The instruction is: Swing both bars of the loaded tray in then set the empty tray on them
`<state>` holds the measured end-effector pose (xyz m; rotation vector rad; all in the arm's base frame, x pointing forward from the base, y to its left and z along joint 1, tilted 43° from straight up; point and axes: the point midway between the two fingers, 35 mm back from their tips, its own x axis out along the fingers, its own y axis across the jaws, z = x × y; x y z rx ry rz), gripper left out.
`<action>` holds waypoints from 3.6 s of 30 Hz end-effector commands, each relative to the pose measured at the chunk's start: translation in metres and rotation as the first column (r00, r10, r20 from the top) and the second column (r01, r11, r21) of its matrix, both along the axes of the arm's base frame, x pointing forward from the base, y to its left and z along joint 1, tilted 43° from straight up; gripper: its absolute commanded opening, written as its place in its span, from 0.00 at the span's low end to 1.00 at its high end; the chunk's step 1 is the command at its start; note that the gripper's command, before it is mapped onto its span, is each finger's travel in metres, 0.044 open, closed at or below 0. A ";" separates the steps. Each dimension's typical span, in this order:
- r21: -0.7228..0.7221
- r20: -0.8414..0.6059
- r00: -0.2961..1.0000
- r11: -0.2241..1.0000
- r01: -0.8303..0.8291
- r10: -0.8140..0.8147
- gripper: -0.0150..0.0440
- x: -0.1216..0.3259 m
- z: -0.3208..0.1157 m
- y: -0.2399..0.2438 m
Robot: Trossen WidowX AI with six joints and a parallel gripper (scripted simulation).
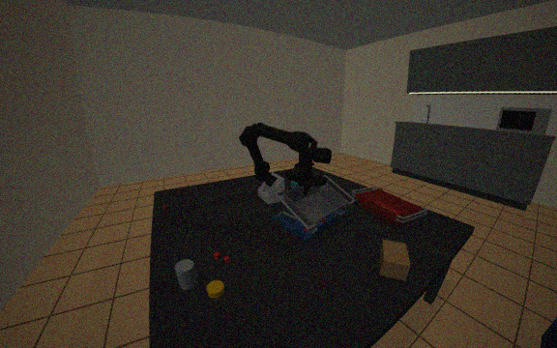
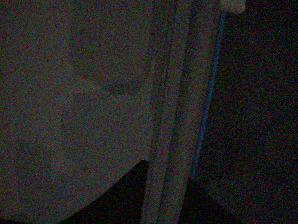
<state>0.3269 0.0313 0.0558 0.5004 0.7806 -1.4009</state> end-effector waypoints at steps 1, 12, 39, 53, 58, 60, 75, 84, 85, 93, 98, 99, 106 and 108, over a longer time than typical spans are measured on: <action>-0.002 -0.003 1.000 1.000 -0.001 0.001 0.25 -0.005 -0.002 -0.004; -0.002 -0.003 1.000 1.000 0.000 0.000 0.25 -0.008 -0.004 -0.007; -0.003 -0.004 1.000 1.000 0.000 0.000 0.25 -0.017 -0.014 -0.017; -0.003 -0.004 1.000 1.000 0.000 0.000 0.25 -0.017 -0.014 -0.017; -0.003 -0.004 1.000 1.000 0.000 0.000 0.25 -0.017 -0.014 -0.017; -0.003 -0.004 1.000 1.000 0.000 0.000 0.25 -0.017 -0.014 -0.017; -0.003 -0.004 1.000 1.000 0.000 0.000 0.25 -0.017 -0.014 -0.017; -0.003 -0.004 1.000 1.000 0.000 0.000 0.25 -0.017 -0.014 -0.017; -0.003 -0.004 1.000 1.000 0.000 0.000 0.25 -0.017 -0.014 -0.017; -0.003 -0.004 1.000 1.000 0.000 0.000 0.25 -0.017 -0.014 -0.017; 0.000 0.013 1.000 1.000 -0.011 0.011 0.25 -0.013 -0.012 -0.013; 0.000 0.011 1.000 1.000 -0.010 0.010 0.25 -0.014 -0.012 -0.014; -0.003 -0.003 1.000 1.000 -0.001 0.001 0.25 -0.020 -0.019 -0.022; -0.003 -0.004 1.000 1.000 0.000 0.000 0.25 -0.021 -0.019 -0.023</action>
